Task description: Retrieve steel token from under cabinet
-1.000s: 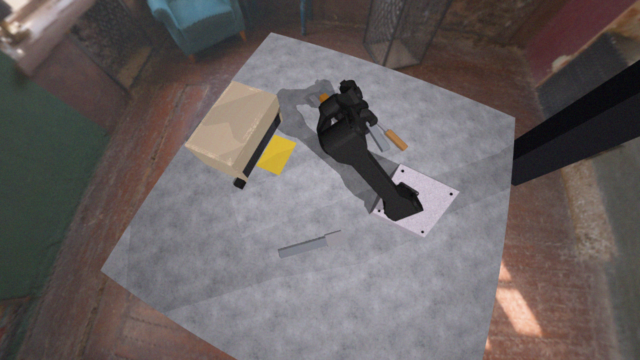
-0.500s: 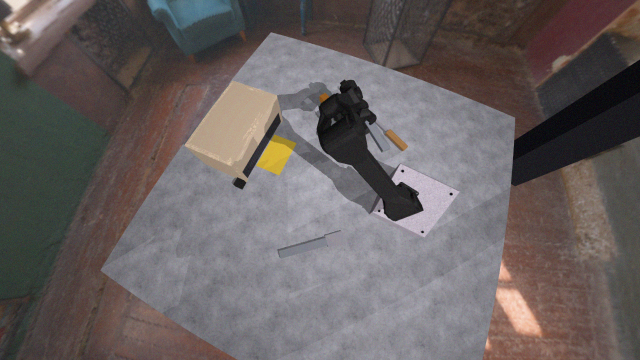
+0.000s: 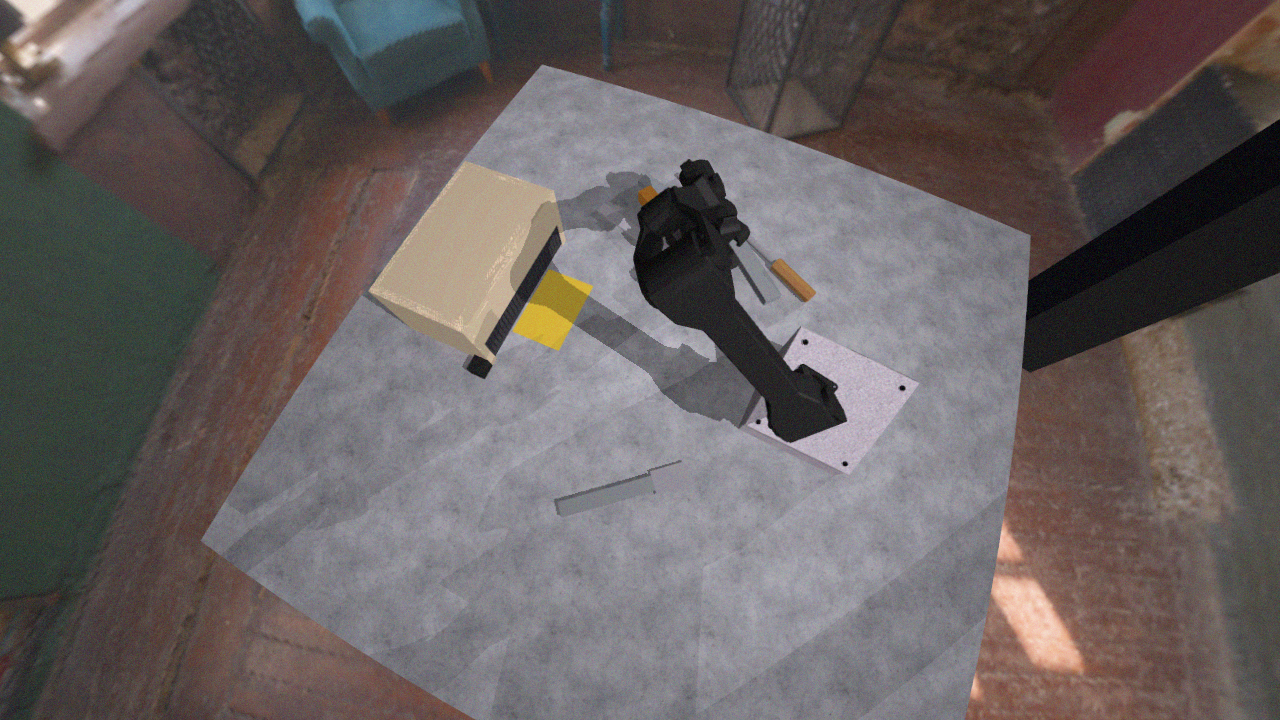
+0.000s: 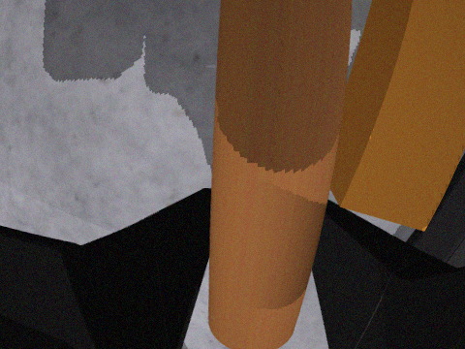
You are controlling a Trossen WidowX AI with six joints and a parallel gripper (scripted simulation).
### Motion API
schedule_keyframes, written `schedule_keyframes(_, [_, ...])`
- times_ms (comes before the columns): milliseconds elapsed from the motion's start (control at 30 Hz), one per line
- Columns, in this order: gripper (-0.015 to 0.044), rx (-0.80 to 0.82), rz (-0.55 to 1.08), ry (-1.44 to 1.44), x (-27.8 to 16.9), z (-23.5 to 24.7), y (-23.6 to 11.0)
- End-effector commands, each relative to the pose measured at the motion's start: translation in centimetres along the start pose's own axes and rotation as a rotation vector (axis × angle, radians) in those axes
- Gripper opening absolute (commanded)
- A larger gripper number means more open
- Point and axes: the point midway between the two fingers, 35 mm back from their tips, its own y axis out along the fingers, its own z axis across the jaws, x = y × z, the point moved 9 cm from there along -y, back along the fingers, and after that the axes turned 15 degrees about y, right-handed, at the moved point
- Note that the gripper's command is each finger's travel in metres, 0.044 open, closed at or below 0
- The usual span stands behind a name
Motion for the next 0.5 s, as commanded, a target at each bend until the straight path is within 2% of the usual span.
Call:
schedule_keyframes(0, [0.0, -0.001, -0.003, -0.04, 0.15, 0.02, -0.06])
schedule_keyframes(467, [0.0, -0.001, -0.003, -0.152, 0.15, 0.05, -0.06])
